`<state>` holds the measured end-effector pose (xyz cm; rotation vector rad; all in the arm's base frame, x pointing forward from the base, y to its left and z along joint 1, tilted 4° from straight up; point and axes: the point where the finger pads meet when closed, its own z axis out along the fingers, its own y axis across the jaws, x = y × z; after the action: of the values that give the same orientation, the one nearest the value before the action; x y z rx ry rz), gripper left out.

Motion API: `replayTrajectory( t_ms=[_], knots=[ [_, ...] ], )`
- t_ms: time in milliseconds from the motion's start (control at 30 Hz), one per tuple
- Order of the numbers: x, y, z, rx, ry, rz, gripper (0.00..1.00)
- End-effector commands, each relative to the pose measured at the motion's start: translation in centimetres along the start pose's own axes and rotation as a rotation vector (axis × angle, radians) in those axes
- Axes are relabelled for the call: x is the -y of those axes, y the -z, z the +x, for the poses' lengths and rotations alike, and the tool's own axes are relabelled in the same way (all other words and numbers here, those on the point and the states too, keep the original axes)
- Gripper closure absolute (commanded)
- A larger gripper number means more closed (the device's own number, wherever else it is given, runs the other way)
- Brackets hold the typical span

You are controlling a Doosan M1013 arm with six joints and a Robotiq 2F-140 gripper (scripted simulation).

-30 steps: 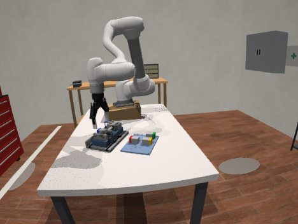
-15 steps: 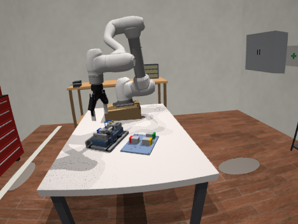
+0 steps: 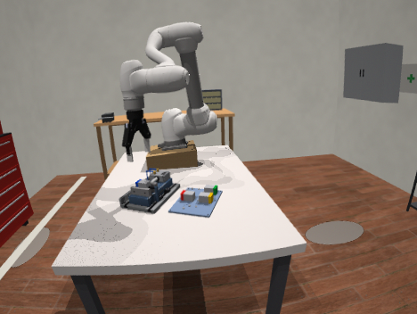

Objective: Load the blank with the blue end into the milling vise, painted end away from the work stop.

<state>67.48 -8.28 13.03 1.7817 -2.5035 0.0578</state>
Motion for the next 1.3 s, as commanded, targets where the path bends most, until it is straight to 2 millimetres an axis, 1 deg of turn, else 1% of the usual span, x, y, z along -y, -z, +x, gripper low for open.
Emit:
replayTrajectory(
  t_ms=[0, 33, 1267],
  knots=[
    [0.0, 0.5, 0.0, 0.000, 0.000, 0.000, 0.00],
    [0.0, 0.2, 0.0, 0.000, 0.000, 0.000, 0.00],
    [0.0, -0.9, 0.0, 0.000, 0.000, 0.000, 0.00]
  ],
)
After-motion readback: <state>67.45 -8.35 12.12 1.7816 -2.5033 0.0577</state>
